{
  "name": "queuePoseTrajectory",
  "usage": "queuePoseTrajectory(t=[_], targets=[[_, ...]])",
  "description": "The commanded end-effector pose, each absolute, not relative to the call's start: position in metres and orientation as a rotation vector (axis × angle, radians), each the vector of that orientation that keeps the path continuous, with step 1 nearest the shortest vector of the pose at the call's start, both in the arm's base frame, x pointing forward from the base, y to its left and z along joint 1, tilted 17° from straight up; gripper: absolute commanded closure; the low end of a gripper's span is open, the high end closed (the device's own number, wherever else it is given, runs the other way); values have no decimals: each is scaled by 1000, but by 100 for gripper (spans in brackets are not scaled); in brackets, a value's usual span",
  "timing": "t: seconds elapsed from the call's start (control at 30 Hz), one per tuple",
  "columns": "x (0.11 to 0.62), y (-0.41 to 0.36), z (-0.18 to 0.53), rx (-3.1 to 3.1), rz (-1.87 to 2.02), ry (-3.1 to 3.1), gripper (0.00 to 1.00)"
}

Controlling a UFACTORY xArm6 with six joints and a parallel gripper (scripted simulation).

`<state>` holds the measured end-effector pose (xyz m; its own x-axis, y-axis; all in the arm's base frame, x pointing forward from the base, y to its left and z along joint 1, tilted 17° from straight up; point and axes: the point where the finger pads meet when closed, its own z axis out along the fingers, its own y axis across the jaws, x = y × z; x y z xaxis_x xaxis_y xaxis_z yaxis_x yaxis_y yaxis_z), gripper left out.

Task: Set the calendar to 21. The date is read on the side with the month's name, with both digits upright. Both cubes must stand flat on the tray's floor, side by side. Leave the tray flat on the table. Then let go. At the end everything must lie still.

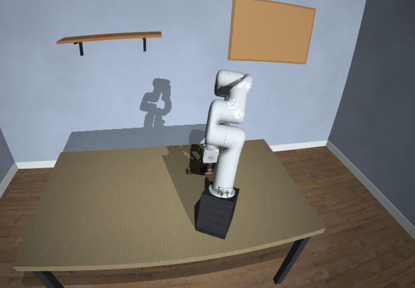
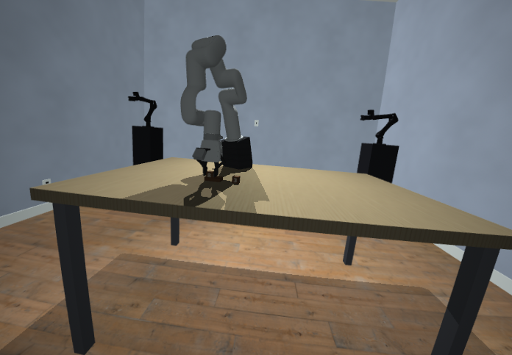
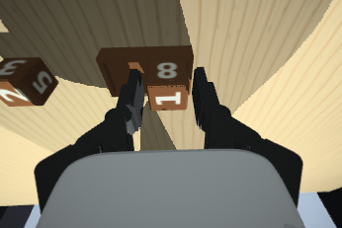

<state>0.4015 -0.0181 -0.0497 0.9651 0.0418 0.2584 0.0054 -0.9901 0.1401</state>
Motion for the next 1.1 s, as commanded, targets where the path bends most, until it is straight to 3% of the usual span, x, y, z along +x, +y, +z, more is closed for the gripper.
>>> queuePoseTrajectory(t=[0.0, 0.07, 0.1, 1.07], targets=[[402, -18, -49, 2976, 399, 36, 51], [402, -18, -49, 2976, 399, 36, 51], [402, -18, -49, 2976, 399, 36, 71], [402, -18, -49, 2976, 399, 36, 71]])
